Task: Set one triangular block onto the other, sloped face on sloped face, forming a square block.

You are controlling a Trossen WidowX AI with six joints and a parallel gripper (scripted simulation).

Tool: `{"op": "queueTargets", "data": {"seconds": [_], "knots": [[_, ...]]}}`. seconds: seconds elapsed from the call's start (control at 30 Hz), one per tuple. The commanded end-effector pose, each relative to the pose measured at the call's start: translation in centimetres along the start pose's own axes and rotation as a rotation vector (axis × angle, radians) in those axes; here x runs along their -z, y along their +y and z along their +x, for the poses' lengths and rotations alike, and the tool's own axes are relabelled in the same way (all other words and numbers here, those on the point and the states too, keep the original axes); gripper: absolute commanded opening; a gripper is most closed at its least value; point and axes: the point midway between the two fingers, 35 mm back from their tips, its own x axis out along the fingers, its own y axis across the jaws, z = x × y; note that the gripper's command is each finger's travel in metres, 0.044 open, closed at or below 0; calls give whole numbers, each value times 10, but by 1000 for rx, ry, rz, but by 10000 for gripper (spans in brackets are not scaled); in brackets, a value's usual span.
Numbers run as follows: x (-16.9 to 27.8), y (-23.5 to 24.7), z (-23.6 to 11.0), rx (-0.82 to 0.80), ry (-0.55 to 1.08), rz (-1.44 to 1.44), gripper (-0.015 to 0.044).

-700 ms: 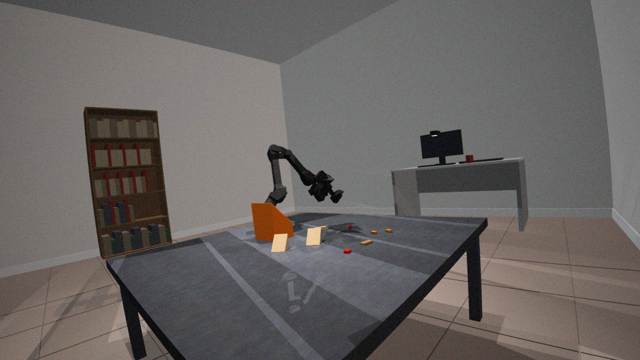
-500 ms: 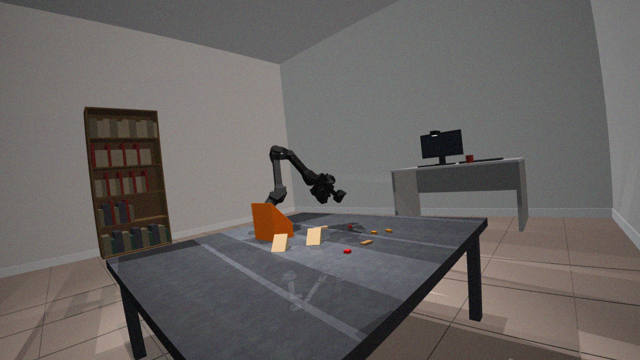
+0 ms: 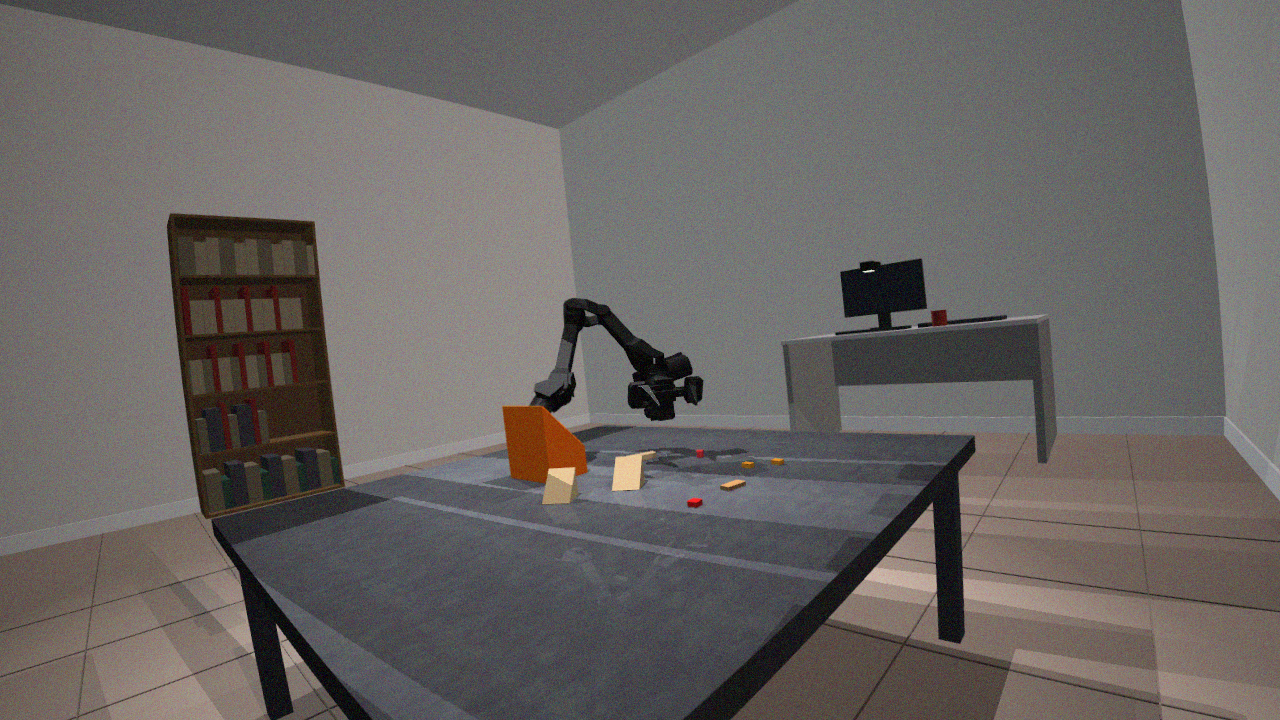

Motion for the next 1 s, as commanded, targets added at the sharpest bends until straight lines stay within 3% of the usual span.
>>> {"op": "queueTargets", "data": {"seconds": [0.0,0.2,0.4,0.63,0.83,0.97], "knots": [[-14,53,52,-382,-187,729,440],[-19,87,68,-698,-197,1276,440],[-21,117,75,-1116,-98,1899,440],[-14,134,77,-1560,120,2454,440],[-2,140,78,-1956,427,2834,440],[0,141,79,-2027,494,2886,440]]}}
